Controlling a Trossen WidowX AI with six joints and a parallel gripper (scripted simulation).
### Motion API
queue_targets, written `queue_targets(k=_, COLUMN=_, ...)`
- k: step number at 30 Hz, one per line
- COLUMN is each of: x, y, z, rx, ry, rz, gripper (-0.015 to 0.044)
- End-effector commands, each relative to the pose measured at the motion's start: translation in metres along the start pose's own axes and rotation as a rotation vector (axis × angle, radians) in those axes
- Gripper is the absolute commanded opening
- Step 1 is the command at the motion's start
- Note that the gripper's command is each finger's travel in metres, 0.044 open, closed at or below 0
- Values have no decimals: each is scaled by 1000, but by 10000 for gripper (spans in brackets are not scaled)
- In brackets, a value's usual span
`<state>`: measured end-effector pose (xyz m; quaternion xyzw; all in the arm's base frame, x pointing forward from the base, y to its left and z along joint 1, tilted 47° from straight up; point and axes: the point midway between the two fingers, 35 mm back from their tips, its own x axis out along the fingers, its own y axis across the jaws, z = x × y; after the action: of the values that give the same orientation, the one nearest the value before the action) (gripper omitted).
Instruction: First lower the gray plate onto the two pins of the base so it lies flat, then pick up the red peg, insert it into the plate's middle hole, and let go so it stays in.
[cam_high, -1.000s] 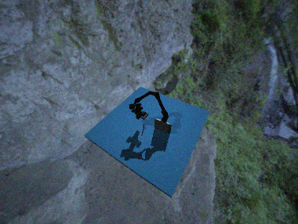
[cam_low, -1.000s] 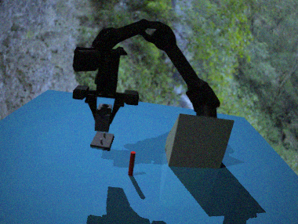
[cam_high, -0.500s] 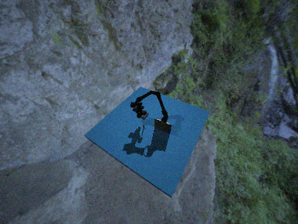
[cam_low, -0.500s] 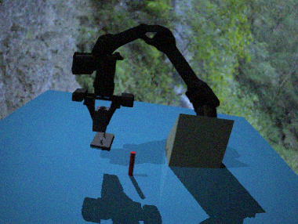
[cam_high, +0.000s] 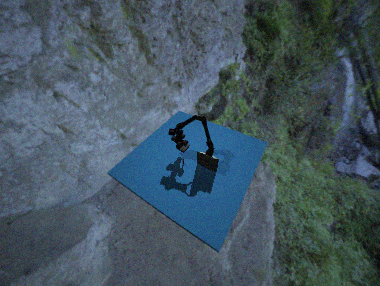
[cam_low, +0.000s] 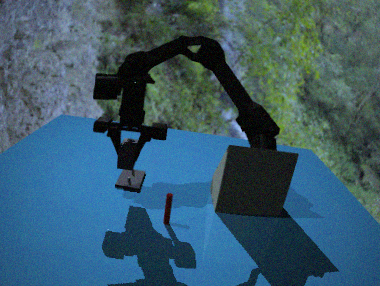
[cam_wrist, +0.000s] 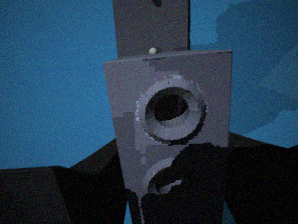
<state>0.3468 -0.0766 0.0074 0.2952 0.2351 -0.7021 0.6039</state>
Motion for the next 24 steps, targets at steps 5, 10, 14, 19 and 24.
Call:
queue_targets(k=5, x=9, y=2, z=26, rx=17, ry=-5, rz=11, gripper=0)
queue_targets(k=10, x=16, y=2, z=40, rx=26, ry=-10, rz=10, gripper=0)
queue_targets(k=14, x=21, y=1, z=52, rx=33, ry=-16, rz=10, gripper=0)
queue_targets(k=19, x=28, y=-1, z=66, rx=42, ry=-24, rz=8, gripper=0)
queue_targets(k=24, x=33, y=-3, z=77, rx=48, ry=-30, rz=7, gripper=0)
